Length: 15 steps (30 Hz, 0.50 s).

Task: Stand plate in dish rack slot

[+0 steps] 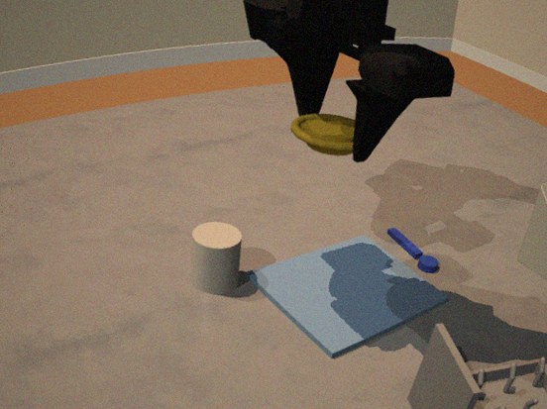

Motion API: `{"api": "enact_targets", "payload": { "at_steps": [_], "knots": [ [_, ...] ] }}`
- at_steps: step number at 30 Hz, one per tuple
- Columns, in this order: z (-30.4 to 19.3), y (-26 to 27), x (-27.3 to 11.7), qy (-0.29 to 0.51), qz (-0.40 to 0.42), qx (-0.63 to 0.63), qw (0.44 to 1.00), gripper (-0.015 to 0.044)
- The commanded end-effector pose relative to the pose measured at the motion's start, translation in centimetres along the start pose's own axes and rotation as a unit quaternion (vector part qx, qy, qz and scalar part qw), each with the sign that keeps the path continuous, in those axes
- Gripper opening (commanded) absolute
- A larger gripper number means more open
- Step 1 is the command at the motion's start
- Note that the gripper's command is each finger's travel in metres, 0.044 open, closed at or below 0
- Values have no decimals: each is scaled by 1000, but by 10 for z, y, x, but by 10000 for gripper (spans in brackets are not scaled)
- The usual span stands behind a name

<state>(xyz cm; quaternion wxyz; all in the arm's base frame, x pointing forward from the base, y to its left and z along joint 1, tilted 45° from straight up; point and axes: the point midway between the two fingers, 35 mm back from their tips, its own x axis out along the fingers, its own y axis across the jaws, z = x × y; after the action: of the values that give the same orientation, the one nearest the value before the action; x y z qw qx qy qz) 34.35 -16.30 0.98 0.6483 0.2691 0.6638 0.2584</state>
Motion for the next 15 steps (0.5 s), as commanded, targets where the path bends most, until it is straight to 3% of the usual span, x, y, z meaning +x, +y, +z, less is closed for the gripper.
{"api": "enact_targets", "payload": {
  "at_steps": [1, 15],
  "knots": [
    [0, 19, -7, -2, -5, 45, 999, 0],
    [-14, 95, -18, -13, -10, 283, 959, 0]
  ]
}}
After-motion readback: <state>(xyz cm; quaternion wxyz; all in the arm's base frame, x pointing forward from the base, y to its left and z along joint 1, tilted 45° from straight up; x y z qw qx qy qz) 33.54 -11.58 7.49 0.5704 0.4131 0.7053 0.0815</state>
